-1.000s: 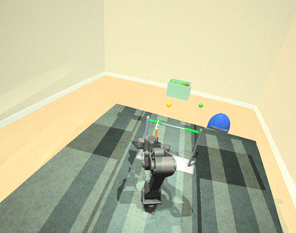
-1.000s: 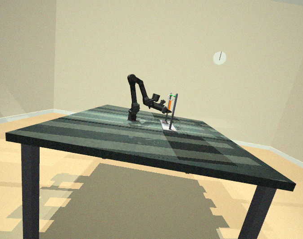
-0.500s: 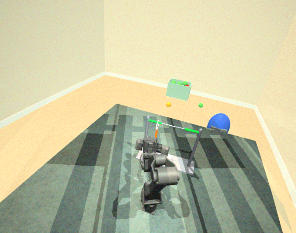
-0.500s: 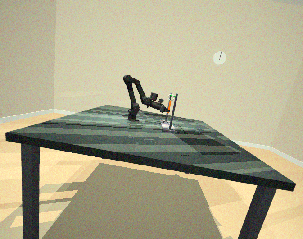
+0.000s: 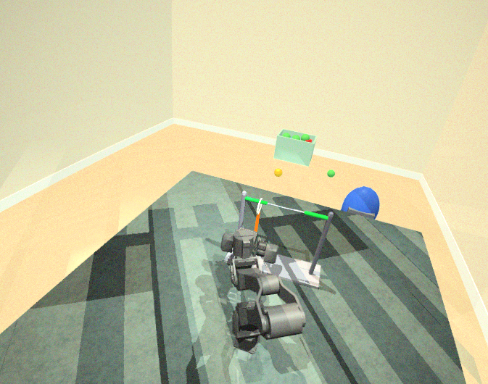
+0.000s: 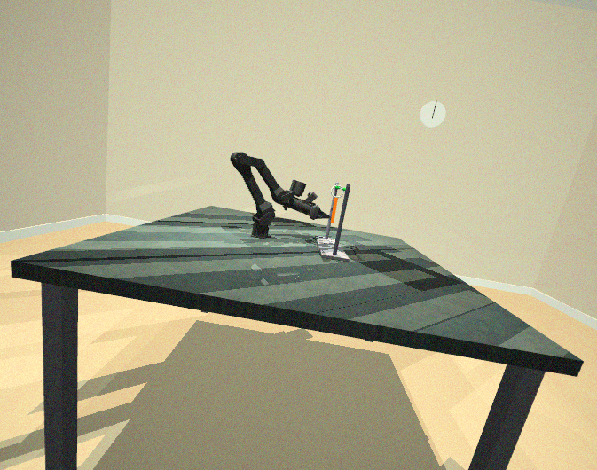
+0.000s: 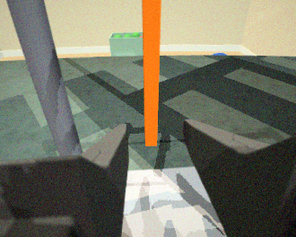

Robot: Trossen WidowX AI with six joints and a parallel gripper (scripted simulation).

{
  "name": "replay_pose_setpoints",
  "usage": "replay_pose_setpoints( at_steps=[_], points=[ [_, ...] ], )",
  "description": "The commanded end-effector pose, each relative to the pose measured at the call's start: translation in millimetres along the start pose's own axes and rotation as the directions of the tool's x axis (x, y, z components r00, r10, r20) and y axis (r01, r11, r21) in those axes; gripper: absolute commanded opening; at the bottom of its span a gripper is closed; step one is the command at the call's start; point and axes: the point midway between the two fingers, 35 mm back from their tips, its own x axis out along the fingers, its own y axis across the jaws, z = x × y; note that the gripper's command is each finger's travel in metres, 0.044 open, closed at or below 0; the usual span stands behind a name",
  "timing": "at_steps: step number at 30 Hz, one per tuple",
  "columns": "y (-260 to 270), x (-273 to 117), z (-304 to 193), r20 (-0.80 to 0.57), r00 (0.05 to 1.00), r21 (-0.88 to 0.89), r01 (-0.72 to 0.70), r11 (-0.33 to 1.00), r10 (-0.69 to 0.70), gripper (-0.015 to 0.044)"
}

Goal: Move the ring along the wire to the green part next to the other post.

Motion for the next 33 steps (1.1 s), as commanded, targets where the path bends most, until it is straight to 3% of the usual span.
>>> replay_pose_setpoints(
  at_steps=[1,32,33],
  points=[
    [-1.4,-3.5,-0.9,0.002,1.000,0.007,0.004,1.000,-0.004,0.0160],
    [-1.4,-3.5,-0.9,0.002,1.000,0.007,0.004,1.000,-0.004,0.0160],
    [-0.6,-4.0,-1.0,0.001,1.000,0.002,0.000,1.000,0.000,0.0186]
  ],
)
